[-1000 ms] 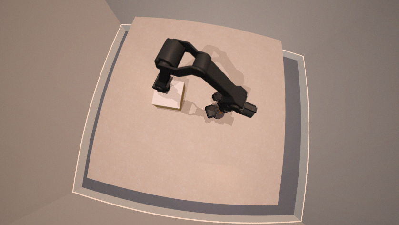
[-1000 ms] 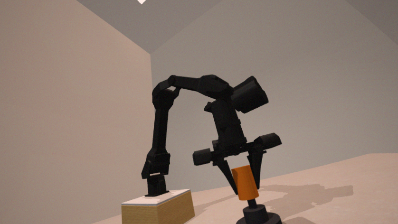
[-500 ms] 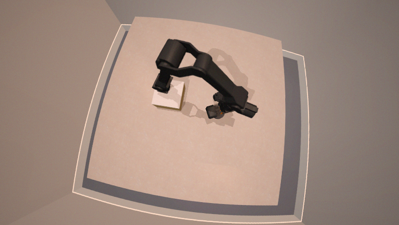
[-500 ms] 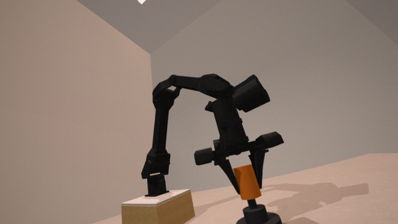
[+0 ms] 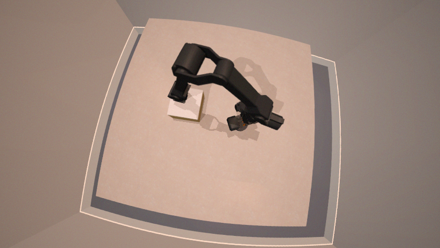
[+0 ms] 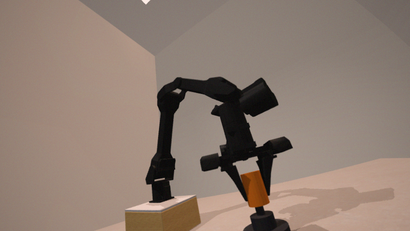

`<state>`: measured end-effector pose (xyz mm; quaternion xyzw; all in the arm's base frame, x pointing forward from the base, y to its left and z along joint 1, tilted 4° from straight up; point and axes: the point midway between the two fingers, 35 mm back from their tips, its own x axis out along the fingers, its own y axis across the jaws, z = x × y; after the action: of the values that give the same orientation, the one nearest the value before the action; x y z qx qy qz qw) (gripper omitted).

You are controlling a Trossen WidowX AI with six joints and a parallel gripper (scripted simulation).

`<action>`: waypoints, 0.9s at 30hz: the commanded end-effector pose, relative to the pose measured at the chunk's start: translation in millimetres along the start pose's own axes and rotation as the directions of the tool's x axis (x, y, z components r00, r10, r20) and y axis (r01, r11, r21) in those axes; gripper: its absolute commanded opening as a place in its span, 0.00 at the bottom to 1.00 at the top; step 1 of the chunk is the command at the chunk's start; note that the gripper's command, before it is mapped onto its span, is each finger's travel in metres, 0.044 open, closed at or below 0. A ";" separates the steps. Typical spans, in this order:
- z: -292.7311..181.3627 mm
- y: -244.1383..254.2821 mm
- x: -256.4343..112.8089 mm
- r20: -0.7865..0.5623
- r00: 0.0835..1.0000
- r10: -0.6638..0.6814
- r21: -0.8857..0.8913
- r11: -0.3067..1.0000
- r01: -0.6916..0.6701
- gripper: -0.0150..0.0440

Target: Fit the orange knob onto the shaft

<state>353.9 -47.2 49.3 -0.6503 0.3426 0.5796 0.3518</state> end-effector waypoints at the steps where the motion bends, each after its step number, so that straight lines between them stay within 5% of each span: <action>1: 1.3 2.2 -3.9 -0.003 1.000 -0.002 -0.006 1.000 0.002 0.25; 9: 2.0 3.5 -5.8 -0.003 1.000 -0.002 -0.214 0.977 0.001 0.25; 27: -1.5 -1.0 -5.2 -0.003 1.000 -0.002 -0.214 0.977 0.001 0.25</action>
<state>351.0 -47.1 52.4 -0.6822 0.2808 0.6135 0.2818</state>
